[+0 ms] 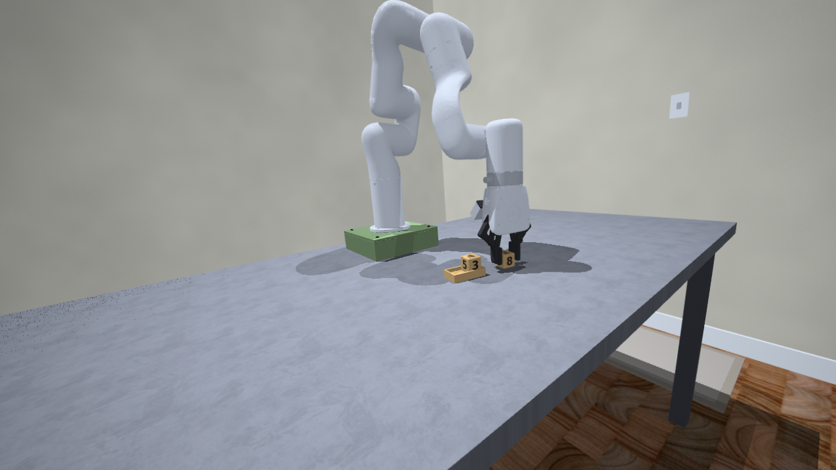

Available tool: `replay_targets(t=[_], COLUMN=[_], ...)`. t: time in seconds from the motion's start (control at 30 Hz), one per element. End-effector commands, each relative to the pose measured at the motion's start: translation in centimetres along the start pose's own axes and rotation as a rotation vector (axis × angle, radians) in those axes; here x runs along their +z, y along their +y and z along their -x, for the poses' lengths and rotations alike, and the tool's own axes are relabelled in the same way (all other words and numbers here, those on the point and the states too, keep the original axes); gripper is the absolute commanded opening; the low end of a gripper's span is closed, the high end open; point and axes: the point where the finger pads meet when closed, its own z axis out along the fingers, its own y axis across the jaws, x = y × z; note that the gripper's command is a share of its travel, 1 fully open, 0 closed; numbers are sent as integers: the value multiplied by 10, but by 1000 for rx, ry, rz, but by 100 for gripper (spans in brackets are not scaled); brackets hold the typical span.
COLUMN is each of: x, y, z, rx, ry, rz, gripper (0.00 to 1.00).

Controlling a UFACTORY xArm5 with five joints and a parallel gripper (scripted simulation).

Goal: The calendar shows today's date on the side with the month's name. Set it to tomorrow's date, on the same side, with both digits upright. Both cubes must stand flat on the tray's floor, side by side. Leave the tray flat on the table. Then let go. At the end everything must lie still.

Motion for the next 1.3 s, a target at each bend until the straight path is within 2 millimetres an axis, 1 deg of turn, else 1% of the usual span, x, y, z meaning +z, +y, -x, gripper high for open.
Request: replay_targets(t=[0.0, 0.27, 0.4, 0.53, 0.67, 0.73, 0.9, 1.0, 1.13, 1.27], x=[-1, -1, -6, -19, -39, -39, -67, -79, -88, -90], y=[0, 0, 0, 0, 0, 0, 0, 0, 0, 0], z=[1, 1, 1, 1, 1, 1, 1, 1, 1, 1], rx=[0, 0, 0, 0, 0, 0, 0, 0, 0, 0], ry=[-3, -3, -3, -3, -3, -3, -3, -3, -3, -3], rz=[1, 1, 1, 1, 1, 1, 1, 1, 1, 1], gripper=[49, 49, 49, 49, 49, 49, 49, 49, 49, 49])
